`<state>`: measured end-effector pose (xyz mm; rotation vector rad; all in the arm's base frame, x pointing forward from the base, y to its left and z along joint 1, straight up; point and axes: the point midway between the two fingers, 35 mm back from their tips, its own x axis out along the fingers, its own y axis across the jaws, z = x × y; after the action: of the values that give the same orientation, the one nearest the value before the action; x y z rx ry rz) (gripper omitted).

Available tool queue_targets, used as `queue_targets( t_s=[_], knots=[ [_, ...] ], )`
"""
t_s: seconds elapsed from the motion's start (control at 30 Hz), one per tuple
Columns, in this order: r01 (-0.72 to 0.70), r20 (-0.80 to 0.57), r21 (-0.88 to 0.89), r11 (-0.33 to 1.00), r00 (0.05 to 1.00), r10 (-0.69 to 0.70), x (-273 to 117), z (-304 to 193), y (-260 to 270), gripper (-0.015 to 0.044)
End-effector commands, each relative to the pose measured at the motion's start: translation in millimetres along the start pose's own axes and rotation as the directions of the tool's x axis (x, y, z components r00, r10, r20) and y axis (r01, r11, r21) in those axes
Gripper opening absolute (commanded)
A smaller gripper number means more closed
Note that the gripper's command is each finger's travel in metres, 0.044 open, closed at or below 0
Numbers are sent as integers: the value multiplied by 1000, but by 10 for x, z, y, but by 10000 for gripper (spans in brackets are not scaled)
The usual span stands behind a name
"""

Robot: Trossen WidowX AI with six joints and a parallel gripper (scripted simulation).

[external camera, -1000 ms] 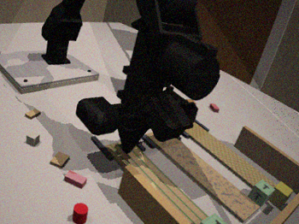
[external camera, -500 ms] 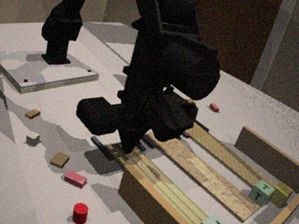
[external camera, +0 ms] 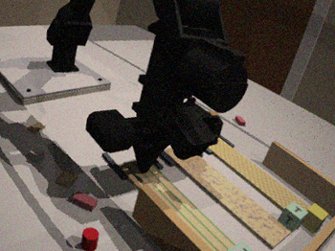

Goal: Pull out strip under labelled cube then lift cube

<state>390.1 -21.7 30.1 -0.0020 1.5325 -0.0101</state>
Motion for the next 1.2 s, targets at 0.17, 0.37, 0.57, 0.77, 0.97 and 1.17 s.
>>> queue_targets(
  t_s=[0.17, 0.37, 0.57, 0.77, 0.97, 1.17],
  knots=[
    [-4, -7, 0, 1000, 1000, 4, 48, 2, 4, 0],
    [-4, -8, 0, 1000, 1000, 4, 49, -85, -1, 0],
    [-4, -8, 0, 1000, 1000, 4, 53, -181, -5, 0],
    [-4, -9, 0, 1000, 1000, 4, 58, -274, -8, 0],
    [-4, -10, 0, 1000, 1000, 4, 62, -366, -10, 0],
    [-4, -11, 0, 1000, 1000, 4, 65, -455, -12, 0]
  ],
)
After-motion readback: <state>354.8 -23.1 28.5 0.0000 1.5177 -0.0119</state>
